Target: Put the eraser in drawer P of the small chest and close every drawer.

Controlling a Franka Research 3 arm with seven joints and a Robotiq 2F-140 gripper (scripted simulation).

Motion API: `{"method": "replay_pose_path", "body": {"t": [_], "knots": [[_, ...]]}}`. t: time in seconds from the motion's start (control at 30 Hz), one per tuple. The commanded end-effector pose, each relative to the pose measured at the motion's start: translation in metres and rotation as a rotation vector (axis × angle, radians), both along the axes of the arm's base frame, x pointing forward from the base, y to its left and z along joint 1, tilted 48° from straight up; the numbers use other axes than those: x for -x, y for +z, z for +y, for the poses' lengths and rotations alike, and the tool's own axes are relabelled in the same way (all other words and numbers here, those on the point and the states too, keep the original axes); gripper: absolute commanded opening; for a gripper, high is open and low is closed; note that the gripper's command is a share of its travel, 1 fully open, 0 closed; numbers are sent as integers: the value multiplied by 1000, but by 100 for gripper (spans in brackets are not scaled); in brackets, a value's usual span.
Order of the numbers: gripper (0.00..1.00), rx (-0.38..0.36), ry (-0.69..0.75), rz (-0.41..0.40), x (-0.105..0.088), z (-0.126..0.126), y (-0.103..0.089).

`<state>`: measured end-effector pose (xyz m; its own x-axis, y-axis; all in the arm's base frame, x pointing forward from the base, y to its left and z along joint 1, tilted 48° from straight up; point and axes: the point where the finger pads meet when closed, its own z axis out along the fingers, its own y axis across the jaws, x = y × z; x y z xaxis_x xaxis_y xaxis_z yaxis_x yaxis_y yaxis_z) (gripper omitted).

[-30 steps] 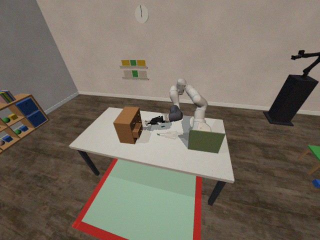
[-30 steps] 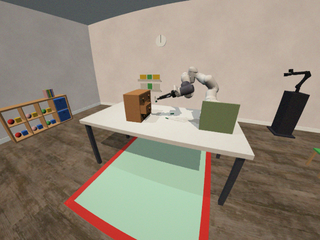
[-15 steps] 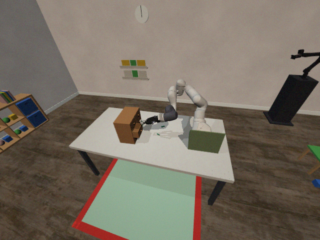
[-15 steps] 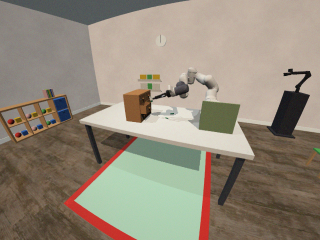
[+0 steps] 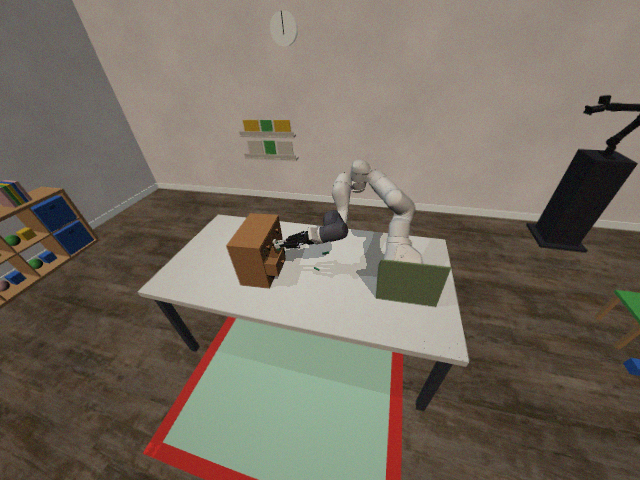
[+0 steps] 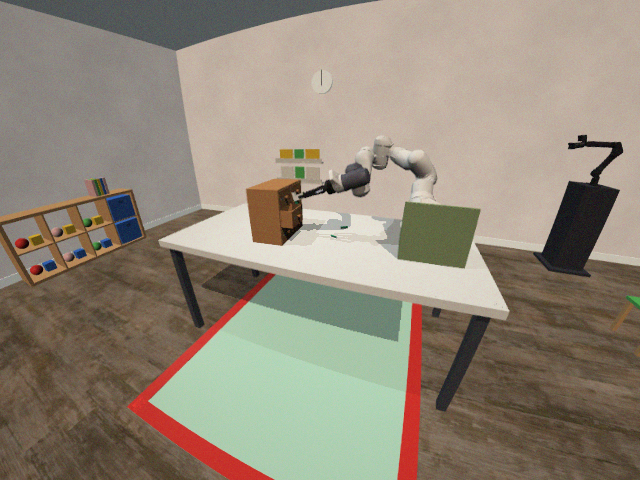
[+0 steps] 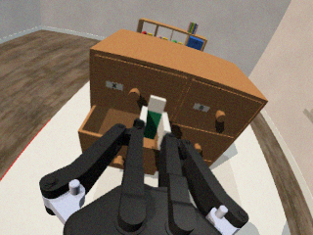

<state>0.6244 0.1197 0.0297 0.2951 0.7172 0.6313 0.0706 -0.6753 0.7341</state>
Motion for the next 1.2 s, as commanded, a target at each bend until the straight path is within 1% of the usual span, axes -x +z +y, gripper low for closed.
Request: {"method": "replay_pose_path", "body": {"t": [0.0, 0.13, 0.4, 1.17], "knots": [[11, 15, 15, 15, -5, 5, -4], [11, 15, 15, 15, -10, 5, -4], [11, 15, 15, 15, -13, 5, -4], [11, 15, 15, 15, -14, 5, -4]]}}
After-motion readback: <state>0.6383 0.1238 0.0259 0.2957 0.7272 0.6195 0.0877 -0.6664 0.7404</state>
